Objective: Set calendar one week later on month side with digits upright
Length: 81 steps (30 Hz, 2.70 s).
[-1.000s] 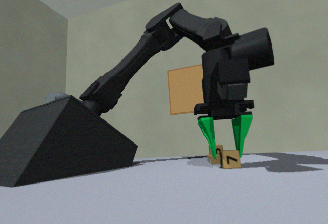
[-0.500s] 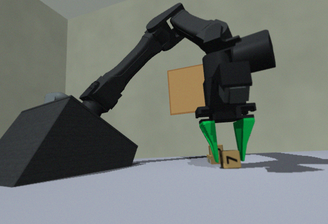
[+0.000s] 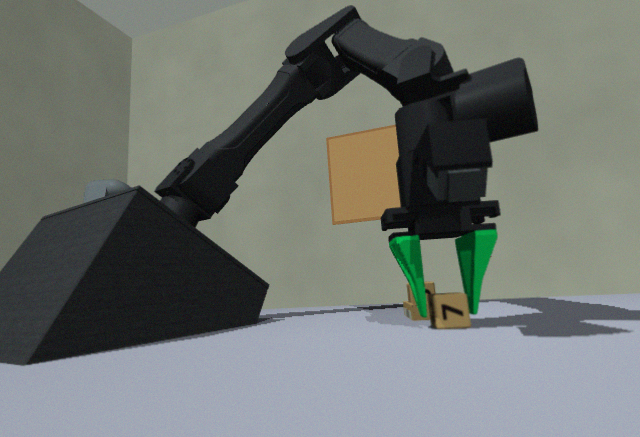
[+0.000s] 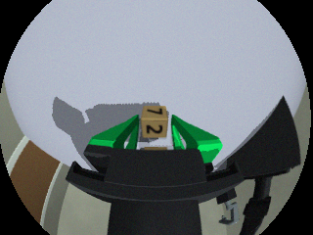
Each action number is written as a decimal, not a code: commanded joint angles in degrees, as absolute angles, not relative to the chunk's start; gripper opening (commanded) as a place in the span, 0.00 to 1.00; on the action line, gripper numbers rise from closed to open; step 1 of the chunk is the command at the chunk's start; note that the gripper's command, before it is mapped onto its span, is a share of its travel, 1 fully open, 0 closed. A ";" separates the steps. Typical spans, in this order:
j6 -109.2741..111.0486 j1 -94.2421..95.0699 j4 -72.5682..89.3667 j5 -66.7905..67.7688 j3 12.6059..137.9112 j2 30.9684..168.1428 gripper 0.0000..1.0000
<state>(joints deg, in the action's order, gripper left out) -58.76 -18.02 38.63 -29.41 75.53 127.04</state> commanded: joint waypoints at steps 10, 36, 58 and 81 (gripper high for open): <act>-59.13 -18.32 37.80 -29.34 75.32 127.11 0.45; -59.10 -18.32 37.82 -29.33 75.32 127.11 0.26; -56.25 -20.85 44.67 -29.19 78.05 122.49 0.26; -50.13 -26.17 60.85 -28.75 86.05 118.09 0.26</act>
